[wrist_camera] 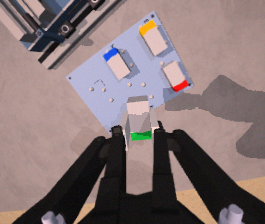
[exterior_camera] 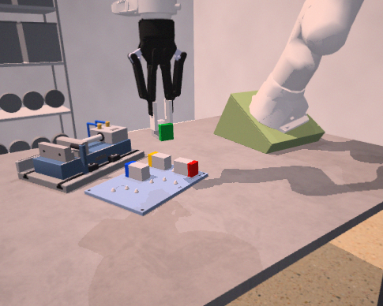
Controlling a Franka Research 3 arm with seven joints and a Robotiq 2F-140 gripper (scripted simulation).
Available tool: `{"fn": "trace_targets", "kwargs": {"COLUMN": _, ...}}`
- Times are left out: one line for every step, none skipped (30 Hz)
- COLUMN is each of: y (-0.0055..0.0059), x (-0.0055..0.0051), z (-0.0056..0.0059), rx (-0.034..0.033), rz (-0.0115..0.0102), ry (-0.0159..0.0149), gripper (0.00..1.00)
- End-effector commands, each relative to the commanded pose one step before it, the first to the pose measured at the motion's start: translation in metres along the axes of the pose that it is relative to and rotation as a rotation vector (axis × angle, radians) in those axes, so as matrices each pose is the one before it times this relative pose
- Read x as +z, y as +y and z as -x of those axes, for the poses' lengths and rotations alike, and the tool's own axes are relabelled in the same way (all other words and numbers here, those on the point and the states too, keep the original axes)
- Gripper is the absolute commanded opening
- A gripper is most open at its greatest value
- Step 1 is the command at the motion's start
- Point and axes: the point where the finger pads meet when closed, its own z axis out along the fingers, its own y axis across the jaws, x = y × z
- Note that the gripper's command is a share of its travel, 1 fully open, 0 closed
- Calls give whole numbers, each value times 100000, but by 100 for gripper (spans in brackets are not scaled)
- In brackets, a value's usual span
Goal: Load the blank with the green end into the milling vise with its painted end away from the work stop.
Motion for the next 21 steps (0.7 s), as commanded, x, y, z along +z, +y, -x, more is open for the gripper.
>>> {"fn": "trace_targets", "kwargs": {"y": -165, "x": -145, "z": -136, "rx": 11945, "rz": 54, "ry": 611, "gripper": 0}}
{"fn": "trace_targets", "kwargs": {"y": 0, "x": 0, "z": 0, "rx": 0, "rz": 0, "ry": 0, "gripper": 0}}
{"fn": "trace_targets", "kwargs": {"y": 0, "x": 0, "z": 0, "rx": 0, "rz": 0, "ry": 0, "gripper": 0}}
{"fn": "trace_targets", "kwargs": {"y": 0, "x": 0, "z": 0, "rx": 0, "rz": 0, "ry": 0, "gripper": 0}}
{"fn": "trace_targets", "kwargs": {"y": 0, "x": 0, "z": 0, "rx": 0, "rz": 0, "ry": 0, "gripper": 0}}
{"fn": "trace_targets", "kwargs": {"y": 0, "x": 0, "z": 0, "rx": 0, "rz": 0, "ry": 0, "gripper": 0}}
{"fn": "trace_targets", "kwargs": {"y": 0, "x": 0, "z": 0, "rx": 0, "rz": 0, "ry": 0, "gripper": 0}}
{"fn": "trace_targets", "kwargs": {"y": 0, "x": 0, "z": 0, "rx": 0, "rz": 0, "ry": 0, "gripper": 0}}
{"fn": "trace_targets", "kwargs": {"y": 115, "x": 90, "z": 71, "rx": -898, "rz": -24, "ry": -401, "gripper": 0}}
{"fn": "trace_targets", "kwargs": {"y": -33, "x": -34, "z": -29, "rx": 4599, "rz": -21, "ry": 112, "gripper": 0}}
{"fn": "trace_targets", "kwargs": {"y": -34, "x": -34, "z": -27, "rx": 4599, "rz": -21, "ry": 112, "gripper": 0}}
{"fn": "trace_targets", "kwargs": {"y": -35, "x": -34, "z": -26, "rx": 4599, "rz": -21, "ry": 112, "gripper": 0}}
{"fn": "trace_targets", "kwargs": {"y": -36, "x": -34, "z": -24, "rx": 4599, "rz": -21, "ry": 112, "gripper": 0}}
{"fn": "trace_targets", "kwargs": {"y": 0, "x": 0, "z": 0, "rx": 0, "rz": 0, "ry": 0, "gripper": 0}}
{"fn": "trace_targets", "kwargs": {"y": 0, "x": 0, "z": 0, "rx": 0, "rz": 0, "ry": 0, "gripper": 0}}
{"fn": "trace_targets", "kwargs": {"y": 0, "x": 0, "z": 0, "rx": 0, "rz": 0, "ry": 0, "gripper": 0}}
{"fn": "trace_targets", "kwargs": {"y": 0, "x": 0, "z": 0, "rx": 0, "rz": 0, "ry": 0, "gripper": 0}}
{"fn": "trace_targets", "kwargs": {"y": 0, "x": 0, "z": 0, "rx": 0, "rz": 0, "ry": 0, "gripper": 0}}
{"fn": "trace_targets", "kwargs": {"y": 0, "x": 0, "z": 0, "rx": 0, "rz": 0, "ry": 0, "gripper": 0}}
{"fn": "trace_targets", "kwargs": {"y": 0, "x": 0, "z": 0, "rx": 0, "rz": 0, "ry": 0, "gripper": 0}}
{"fn": "trace_targets", "kwargs": {"y": 0, "x": 0, "z": 0, "rx": 0, "rz": 0, "ry": 0, "gripper": 0}}
